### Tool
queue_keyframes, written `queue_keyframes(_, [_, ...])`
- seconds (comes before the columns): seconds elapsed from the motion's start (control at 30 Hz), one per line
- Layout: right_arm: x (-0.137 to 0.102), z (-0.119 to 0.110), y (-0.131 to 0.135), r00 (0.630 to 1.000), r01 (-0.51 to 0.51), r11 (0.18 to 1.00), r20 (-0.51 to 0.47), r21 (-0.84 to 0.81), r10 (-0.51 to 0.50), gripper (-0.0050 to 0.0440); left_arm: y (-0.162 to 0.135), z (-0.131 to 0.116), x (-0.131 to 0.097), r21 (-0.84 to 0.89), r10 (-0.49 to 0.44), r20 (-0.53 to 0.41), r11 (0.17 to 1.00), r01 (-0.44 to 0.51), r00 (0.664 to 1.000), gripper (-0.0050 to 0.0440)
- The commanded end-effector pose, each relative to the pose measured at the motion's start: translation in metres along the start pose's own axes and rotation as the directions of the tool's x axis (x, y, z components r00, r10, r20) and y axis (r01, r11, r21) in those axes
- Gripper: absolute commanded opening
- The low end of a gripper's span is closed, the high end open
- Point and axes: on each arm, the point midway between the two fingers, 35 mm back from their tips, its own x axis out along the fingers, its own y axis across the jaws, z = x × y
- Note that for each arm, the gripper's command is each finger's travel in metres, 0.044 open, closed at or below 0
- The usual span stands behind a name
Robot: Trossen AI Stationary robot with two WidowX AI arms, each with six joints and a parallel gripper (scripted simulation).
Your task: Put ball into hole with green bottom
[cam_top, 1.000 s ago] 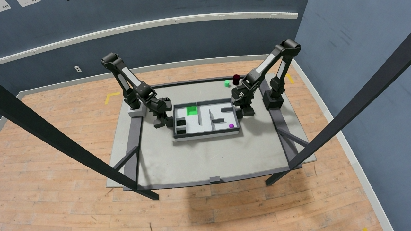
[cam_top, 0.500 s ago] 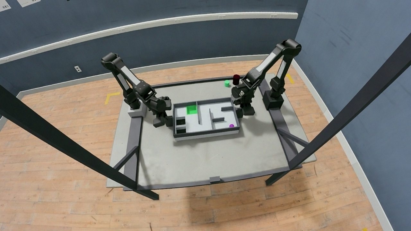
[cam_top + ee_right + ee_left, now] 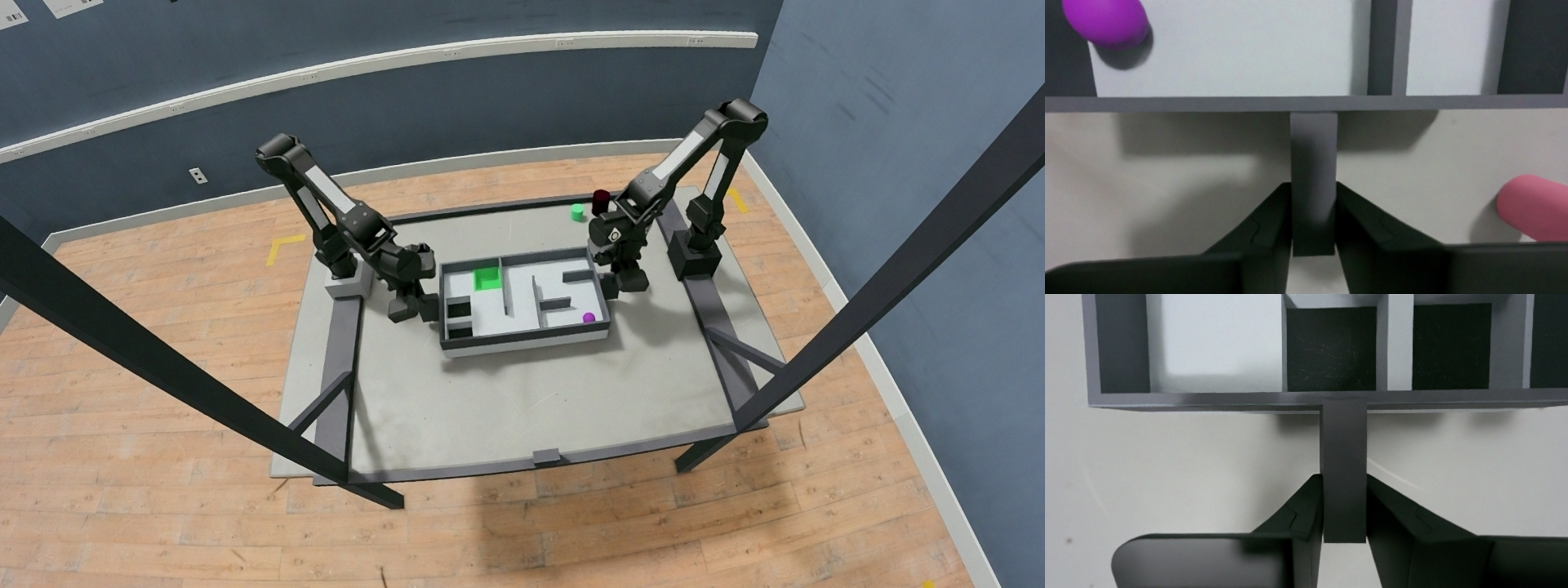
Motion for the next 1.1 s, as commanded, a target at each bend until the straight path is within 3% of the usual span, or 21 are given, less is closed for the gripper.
queue_keyframes(0.0, [-0.007, 0.005, -0.002, 0.998, -0.043, 0.999, 0.034, 0.005, 0.043, -0.0050, 0.003, 0.004, -0.005, -0.011, -0.043, 0.023, 0.999, 0.043, 0.999, -0.0050])
queue_keyframes(0.5, [-0.007, 0.009, 0.007, 0.997, 0.063, 0.998, 0.034, -0.007, -0.063, -0.0050, -0.010, 0.011, -0.008, 0.008, 0.048, 0.033, 0.999, -0.048, 0.998, -0.0050])
queue_keyframes(0.53, [-0.012, 0.011, 0.006, 0.999, 0.039, 0.999, 0.009, -0.005, -0.039, -0.0050, -0.004, 0.002, 0.000, 0.006, 0.039, 0.047, 0.999, -0.039, 0.998, -0.0050])
queue_keyframes(0.6, [-0.003, 0.004, 0.003, 0.998, 0.045, 0.999, 0.051, -0.005, -0.045, -0.0050, -0.008, 0.014, -0.015, 0.005, 0.016, 0.024, 1.000, -0.016, 1.000, -0.0050])
queue_keyframes(0.7, [-0.006, 0.005, 0.003, 0.998, 0.045, 0.999, 0.044, -0.006, -0.044, -0.0050, -0.008, 0.012, -0.012, 0.005, 0.018, 0.031, 1.000, -0.018, 0.999, -0.0050])
queue_keyframes(0.73, [-0.011, 0.011, 0.006, 0.999, 0.040, 0.999, 0.014, -0.004, -0.040, -0.0050, -0.003, 0.001, -0.002, 0.007, 0.041, 0.043, 0.999, -0.041, 0.998, -0.0050])
queue_keyframes(0.8, [-0.005, 0.004, 0.002, 0.999, 0.014, 1.000, 0.043, -0.001, -0.013, -0.0050, -0.005, 0.010, -0.012, 0.001, 0.000, 0.023, 1.000, 0.000, 1.000, -0.0050])
queue_keyframes(0.87, [-0.015, 0.013, 0.003, 1.000, -0.009, 1.000, 0.028, 0.001, 0.009, -0.0050, 0.001, 0.001, -0.001, 0.000, 0.001, 0.041, 1.000, -0.001, 0.999, -0.0050])
queue_keyframes(0.93, [-0.003, 0.003, -0.001, 0.999, -0.012, 1.000, 0.049, 0.001, 0.012, -0.0050, -0.002, 0.010, -0.013, -0.006, -0.026, 0.015, 1.000, 0.026, 1.000, -0.0050])
queue_keyframes(1.0, [-0.014, 0.012, 0.001, 0.999, -0.033, 0.999, 0.022, 0.004, 0.033, -0.0050, 0.002, 0.001, -0.001, -0.008, -0.026, 0.041, 1.000, 0.026, 0.999, -0.0050])
queue_keyframes(1.07, [-0.003, 0.004, -0.002, 0.998, -0.040, 0.999, 0.048, 0.004, 0.040, -0.0050, -0.001, 0.011, -0.013, -0.014, -0.054, 0.018, 0.998, 0.054, 0.998, -0.0050])
